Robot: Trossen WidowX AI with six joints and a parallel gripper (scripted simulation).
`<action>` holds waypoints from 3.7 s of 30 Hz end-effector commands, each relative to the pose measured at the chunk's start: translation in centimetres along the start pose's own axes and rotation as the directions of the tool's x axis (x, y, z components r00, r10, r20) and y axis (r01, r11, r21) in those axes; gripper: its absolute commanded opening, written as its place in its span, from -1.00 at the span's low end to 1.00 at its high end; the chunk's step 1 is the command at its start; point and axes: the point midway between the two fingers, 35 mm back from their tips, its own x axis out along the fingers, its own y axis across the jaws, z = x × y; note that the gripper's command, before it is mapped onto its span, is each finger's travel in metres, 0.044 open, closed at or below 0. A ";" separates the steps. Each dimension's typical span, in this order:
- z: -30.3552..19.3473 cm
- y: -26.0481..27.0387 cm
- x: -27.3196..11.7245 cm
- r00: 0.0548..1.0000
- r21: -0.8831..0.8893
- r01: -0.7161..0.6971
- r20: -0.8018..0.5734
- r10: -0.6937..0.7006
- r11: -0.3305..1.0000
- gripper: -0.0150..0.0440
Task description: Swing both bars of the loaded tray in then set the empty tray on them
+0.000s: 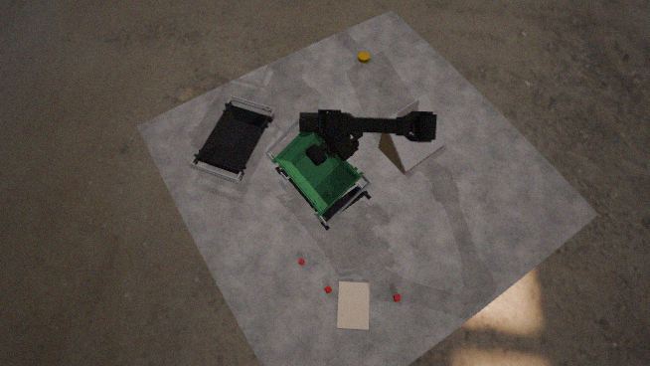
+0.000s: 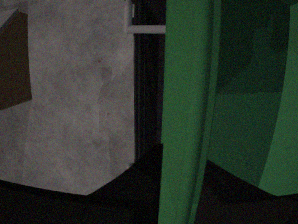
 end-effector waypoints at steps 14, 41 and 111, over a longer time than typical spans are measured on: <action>-0.1 -0.4 -0.5 1.000 -0.007 0.023 -0.003 -0.023 1.000 -0.49; -0.1 -0.5 2.9 1.000 -0.007 0.024 -0.002 -0.024 1.000 -0.49; -0.1 1.7 7.3 1.000 -0.007 0.023 0.001 -0.023 1.000 -0.49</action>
